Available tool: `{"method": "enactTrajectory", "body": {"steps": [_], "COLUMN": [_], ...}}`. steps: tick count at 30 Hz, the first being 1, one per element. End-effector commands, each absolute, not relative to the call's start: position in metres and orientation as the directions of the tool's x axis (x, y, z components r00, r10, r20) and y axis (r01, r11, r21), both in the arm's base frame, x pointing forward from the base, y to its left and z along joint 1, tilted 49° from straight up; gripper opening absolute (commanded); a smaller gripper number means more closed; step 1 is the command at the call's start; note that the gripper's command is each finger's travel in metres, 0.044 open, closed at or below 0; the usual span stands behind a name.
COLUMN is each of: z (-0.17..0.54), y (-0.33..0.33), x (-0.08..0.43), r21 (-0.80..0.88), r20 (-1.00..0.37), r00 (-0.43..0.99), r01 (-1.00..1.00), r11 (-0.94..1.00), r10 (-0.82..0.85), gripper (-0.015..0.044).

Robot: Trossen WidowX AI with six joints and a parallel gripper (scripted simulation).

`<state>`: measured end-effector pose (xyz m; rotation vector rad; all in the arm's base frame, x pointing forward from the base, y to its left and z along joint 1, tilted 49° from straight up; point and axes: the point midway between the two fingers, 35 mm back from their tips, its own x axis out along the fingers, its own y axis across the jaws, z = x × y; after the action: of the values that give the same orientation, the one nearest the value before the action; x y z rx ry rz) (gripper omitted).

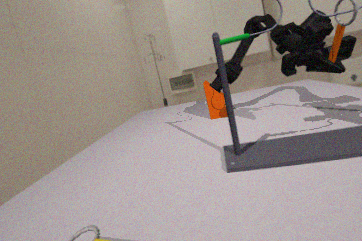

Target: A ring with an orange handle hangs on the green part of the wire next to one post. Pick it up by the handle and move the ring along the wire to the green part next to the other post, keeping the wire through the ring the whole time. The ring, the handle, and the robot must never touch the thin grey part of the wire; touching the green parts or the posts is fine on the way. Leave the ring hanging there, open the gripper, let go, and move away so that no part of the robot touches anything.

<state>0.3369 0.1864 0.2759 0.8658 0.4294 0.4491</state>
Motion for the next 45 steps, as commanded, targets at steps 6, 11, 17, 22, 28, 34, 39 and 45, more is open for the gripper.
{"method": "enactTrajectory", "body": {"steps": [6,11,17,22,28,34,39,45], "z": [0.264,0.258,0.25,0.242,0.231,0.221,0.213,0.206], "y": [0.179,0.174,0.166,0.158,0.146,0.132,0.116,0.095], "x": [0.338,0.338,0.339,0.341,0.342,0.344,0.346,0.348], "r21": [0.781,0.767,0.738,0.697,0.627,0.541,0.444,0.311], "r20": [-0.193,-0.203,-0.223,-0.248,-0.287,-0.327,-0.364,-0.405], "r00": [0.824,0.825,0.828,0.83,0.835,0.84,0.846,0.853], "r01": [-0.199,-0.2,-0.202,-0.204,-0.207,-0.209,-0.21,-0.21], "r11": [0.592,0.61,0.644,0.687,0.751,0.815,0.871,0.927], "r10": [0.532,0.527,0.515,0.499,0.47,0.433,0.389,0.329], "gripper": [-0.015,-0.015,-0.015,-0.015,-0.015,-0.015,-0.015,-0.015]}}
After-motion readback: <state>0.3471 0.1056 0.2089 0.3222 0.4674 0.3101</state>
